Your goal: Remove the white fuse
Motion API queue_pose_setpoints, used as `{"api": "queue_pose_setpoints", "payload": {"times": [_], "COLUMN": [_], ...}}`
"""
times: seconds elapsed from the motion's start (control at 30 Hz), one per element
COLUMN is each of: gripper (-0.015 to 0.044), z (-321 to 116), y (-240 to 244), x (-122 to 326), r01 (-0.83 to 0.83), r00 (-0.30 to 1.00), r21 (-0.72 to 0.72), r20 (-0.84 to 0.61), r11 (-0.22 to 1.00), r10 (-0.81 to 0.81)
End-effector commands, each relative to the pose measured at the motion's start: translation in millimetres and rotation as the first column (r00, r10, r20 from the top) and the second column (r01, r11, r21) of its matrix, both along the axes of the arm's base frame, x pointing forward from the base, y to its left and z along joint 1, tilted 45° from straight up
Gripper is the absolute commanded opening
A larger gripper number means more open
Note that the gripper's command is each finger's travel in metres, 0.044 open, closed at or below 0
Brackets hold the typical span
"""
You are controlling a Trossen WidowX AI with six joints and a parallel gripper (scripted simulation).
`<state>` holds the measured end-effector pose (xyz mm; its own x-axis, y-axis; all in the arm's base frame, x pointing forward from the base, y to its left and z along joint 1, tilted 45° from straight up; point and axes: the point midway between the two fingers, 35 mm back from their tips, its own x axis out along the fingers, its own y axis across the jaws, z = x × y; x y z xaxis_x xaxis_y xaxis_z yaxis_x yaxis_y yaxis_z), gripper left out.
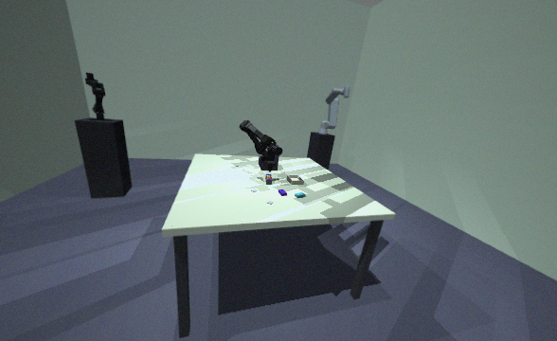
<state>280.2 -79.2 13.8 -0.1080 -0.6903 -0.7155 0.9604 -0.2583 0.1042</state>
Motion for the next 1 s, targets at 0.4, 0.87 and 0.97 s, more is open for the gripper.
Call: {"api": "queue_pose_setpoints", "payload": {"times": [0.4,0.87,0.97], "gripper": [0.0074,0.0074,0.0074], "z": [-9.0,-17.8,-19.2], "y": [-12.0,-22.3,-24.0], "x": [0.7,-1.0,-1.4], "r01": [0.008,0.008,0.008], "r00": [1.0,1.0,1.0], "r21": [-0.007,-0.008,-0.008], "r20": [0.009,0.009,0.009], "r11": [1.0,1.0,1.0], "r10": [-0.008,-0.008,-0.008]}}
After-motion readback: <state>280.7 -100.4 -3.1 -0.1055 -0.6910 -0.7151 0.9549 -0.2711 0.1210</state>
